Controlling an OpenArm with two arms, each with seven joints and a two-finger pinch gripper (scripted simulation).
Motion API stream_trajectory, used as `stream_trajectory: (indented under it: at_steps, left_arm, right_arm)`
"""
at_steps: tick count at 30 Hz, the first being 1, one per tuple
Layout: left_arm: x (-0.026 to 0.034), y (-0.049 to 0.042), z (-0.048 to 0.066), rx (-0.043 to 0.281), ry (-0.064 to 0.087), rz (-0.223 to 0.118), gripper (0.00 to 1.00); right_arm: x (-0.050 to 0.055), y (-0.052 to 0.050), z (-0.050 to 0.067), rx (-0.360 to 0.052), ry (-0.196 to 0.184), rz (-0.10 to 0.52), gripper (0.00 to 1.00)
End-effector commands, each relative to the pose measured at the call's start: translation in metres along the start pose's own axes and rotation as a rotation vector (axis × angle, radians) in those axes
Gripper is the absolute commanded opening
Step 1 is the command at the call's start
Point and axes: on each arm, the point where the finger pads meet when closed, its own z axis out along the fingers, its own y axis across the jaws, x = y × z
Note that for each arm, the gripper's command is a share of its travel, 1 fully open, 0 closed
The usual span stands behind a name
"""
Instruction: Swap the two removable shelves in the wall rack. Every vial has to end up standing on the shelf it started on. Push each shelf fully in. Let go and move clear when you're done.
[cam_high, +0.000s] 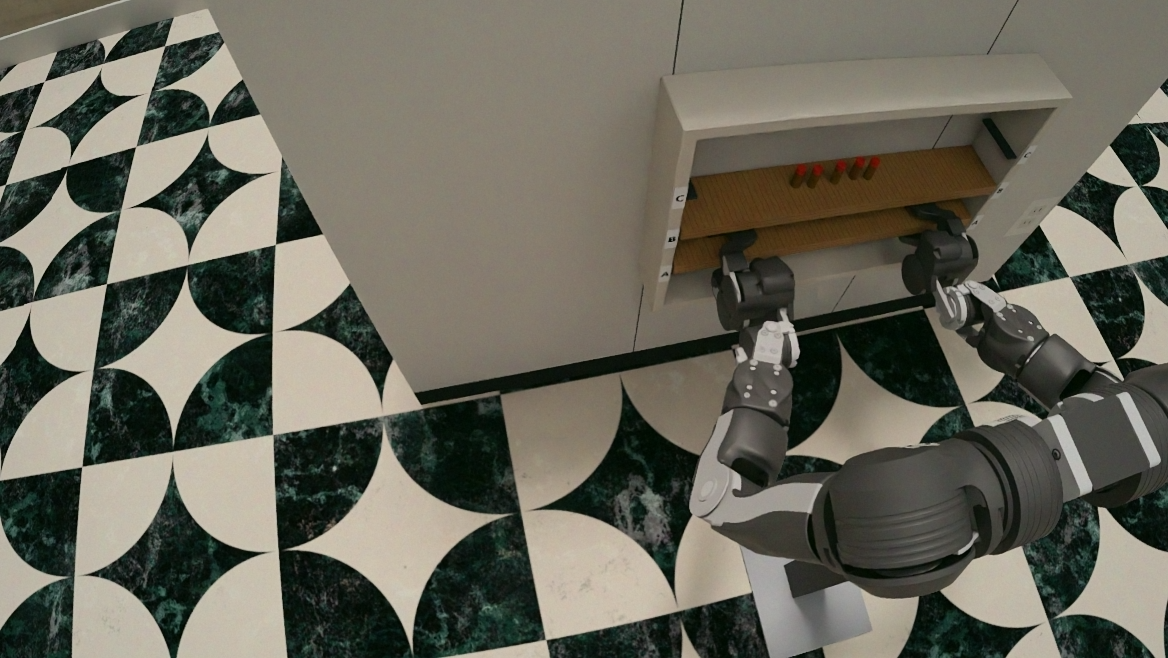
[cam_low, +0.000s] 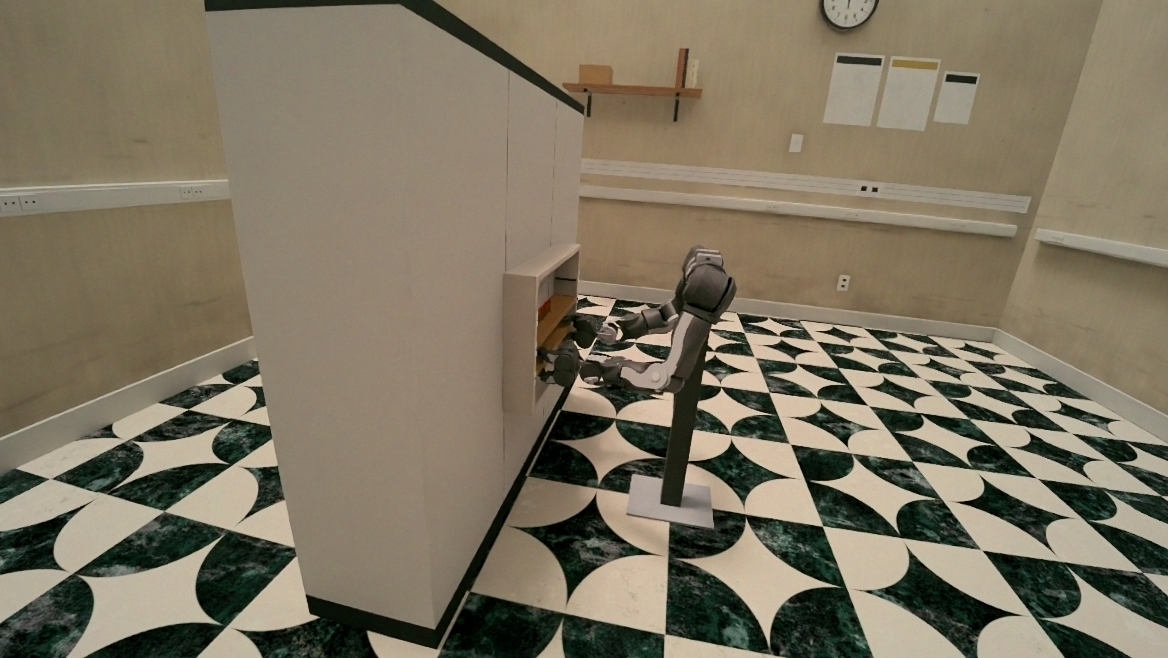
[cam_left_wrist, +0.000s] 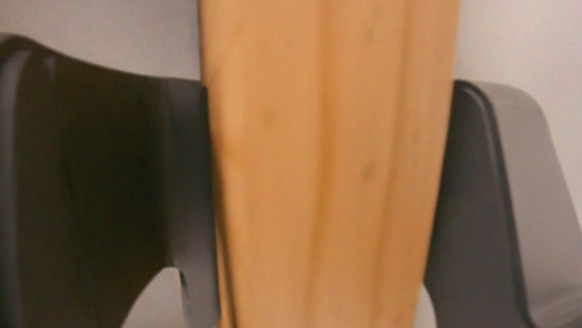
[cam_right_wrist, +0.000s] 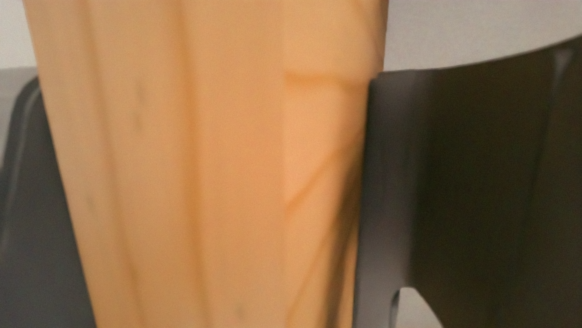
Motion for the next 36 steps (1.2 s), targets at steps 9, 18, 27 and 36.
stream_trajectory:
  at_steps: [9,18,27,36]
  left_arm:
    - [-0.0007,-0.0005,0.0005,0.002,-0.001,-0.003,0.08]
    - [-0.0007,-0.0005,0.0005,0.002,-0.001,-0.003,0.01]
    - [-0.0007,-0.0019,0.0005,0.002,-0.001,-0.003,0.00]
    - [-0.0007,-0.0043,0.0005,0.002,-0.001,-0.003,0.00]
  right_arm:
    - [0.0012,0.0004,0.0004,0.000,0.005,-0.001,0.08]
    - [0.0012,0.0004,0.0004,0.000,0.005,-0.001,0.01]
    - [0.0012,0.0017,0.0004,0.000,0.005,-0.001,0.00]
    - [0.0012,0.0041,0.0004,0.000,0.005,-0.001,0.00]
